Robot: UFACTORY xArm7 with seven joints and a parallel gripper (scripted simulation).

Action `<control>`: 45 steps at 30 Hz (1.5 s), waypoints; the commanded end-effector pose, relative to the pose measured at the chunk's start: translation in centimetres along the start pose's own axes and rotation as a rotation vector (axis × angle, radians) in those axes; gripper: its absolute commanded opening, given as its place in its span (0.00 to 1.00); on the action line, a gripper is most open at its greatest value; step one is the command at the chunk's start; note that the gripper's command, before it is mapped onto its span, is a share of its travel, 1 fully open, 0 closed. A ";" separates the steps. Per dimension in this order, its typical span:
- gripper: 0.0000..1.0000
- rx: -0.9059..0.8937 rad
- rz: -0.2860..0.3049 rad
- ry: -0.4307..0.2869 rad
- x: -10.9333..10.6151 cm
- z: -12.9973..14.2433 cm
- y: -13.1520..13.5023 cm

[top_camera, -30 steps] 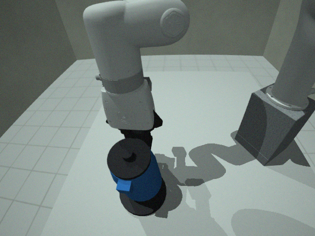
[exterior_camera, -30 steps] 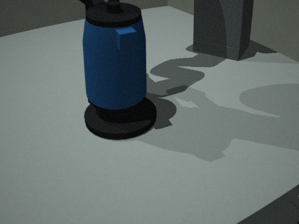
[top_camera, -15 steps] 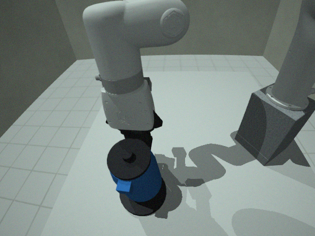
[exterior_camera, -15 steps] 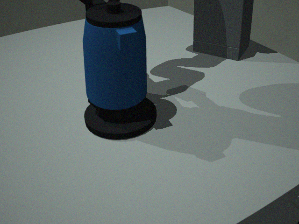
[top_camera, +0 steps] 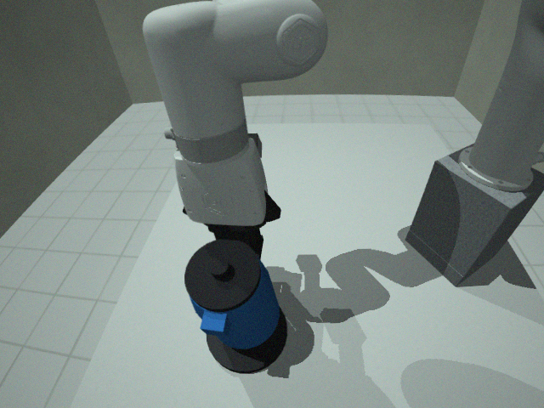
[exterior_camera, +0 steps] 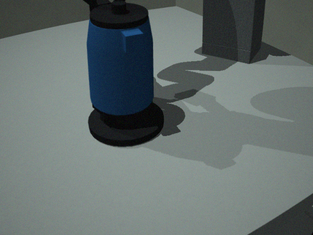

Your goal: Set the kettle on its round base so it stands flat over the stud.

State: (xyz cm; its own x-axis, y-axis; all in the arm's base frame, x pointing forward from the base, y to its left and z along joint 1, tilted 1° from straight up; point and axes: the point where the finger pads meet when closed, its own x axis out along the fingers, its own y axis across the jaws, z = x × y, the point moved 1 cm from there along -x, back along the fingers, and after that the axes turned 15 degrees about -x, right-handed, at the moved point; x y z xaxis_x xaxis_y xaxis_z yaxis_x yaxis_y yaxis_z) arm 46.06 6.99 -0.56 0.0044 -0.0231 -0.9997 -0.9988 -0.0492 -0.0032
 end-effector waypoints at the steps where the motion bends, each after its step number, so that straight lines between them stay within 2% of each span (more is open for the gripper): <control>1: 0.00 0.000 -0.005 0.000 -0.2 0.0 -0.2; 45: 0.00 0.000 -0.005 0.000 -0.2 0.4 -0.3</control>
State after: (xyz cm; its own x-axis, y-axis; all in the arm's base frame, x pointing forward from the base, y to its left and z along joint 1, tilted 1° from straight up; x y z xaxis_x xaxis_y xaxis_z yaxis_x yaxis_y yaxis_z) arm 46.14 7.38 -0.53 0.0045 -0.0230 -0.9997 -0.9988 -0.0496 -0.0033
